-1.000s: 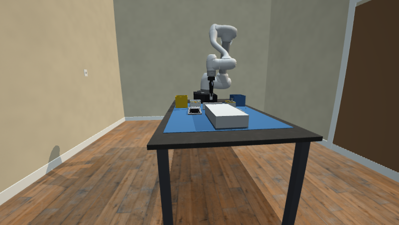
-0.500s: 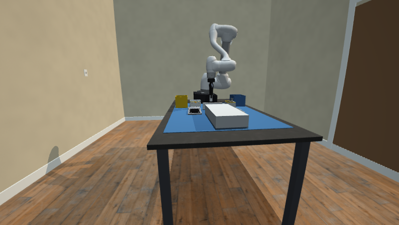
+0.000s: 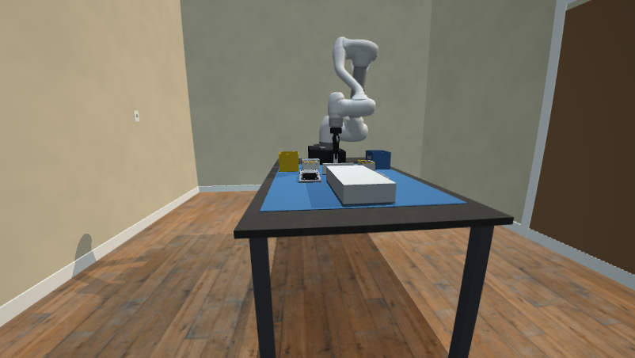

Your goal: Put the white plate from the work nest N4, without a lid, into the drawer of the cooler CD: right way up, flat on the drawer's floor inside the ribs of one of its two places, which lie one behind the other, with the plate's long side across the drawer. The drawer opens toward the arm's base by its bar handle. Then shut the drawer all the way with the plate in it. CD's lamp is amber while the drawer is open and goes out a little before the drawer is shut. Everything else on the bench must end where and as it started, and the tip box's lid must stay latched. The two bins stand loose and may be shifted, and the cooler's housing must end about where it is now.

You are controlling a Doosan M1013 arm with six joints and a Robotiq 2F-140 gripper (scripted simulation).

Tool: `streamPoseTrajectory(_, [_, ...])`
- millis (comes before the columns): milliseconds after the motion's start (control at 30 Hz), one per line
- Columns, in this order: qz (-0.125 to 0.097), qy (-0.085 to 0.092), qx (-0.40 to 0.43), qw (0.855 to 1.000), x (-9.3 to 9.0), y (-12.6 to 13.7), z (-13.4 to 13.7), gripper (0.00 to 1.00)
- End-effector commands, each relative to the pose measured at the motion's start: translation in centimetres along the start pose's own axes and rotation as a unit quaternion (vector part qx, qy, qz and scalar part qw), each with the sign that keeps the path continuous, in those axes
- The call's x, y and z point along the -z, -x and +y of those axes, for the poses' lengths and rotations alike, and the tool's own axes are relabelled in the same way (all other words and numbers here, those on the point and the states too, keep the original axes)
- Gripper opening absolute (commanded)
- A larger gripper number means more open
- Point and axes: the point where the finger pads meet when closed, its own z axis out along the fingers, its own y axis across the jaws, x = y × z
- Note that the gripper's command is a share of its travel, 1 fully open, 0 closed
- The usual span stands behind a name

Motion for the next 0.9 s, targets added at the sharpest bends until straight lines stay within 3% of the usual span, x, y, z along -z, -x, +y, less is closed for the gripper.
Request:
streamPoseTrajectory(0, [0.001, -0.001, 0.003, 1.0, -0.8, -0.2, -0.3, 0.0])
streamPoseTrajectory(867, [0.001, -0.001, 0.003, 1.0, -4.0, -0.2, -0.3, 0.0])
